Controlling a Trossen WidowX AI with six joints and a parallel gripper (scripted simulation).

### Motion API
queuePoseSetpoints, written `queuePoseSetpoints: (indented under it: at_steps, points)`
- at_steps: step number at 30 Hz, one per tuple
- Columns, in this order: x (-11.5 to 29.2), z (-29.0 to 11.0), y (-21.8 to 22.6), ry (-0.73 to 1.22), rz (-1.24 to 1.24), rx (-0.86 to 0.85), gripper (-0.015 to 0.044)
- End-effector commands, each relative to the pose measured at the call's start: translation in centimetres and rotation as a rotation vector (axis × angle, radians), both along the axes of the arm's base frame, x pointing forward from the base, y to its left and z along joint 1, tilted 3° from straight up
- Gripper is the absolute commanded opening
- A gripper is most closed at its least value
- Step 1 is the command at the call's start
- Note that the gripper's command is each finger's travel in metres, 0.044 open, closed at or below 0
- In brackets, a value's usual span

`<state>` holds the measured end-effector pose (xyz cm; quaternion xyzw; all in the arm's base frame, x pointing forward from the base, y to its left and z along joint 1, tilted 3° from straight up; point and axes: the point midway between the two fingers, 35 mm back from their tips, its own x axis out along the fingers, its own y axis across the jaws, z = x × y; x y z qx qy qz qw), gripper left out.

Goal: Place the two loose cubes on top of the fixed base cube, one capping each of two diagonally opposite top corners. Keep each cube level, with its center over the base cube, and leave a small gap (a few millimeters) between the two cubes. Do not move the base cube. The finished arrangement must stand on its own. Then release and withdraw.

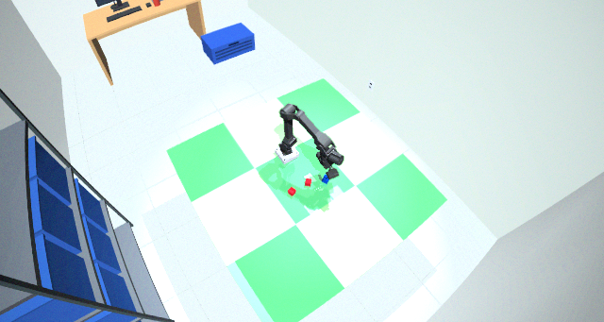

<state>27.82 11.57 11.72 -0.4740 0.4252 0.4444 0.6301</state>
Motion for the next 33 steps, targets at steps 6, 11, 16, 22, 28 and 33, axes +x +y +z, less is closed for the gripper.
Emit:
queuePoseSetpoints:
  at_steps: [6,11,16,22,28,33]
  points:
    - [-2.1,1.8,-7.3,0.143,-0.380,-0.063,0.0265]
    - [-3.5,2.6,-9.8,0.203,-0.525,-0.087,0.0265]
    - [-3.5,2.4,-9.8,0.203,-0.525,-0.087,0.0265]
    - [-3.0,-1.8,-9.8,0.203,-0.524,-0.088,0.0265]
    - [-3.1,-3.6,-9.9,0.203,-0.524,-0.088,0.0265]
    - [-3.0,-4.9,-9.9,0.203,-0.524,-0.088,0.0265]
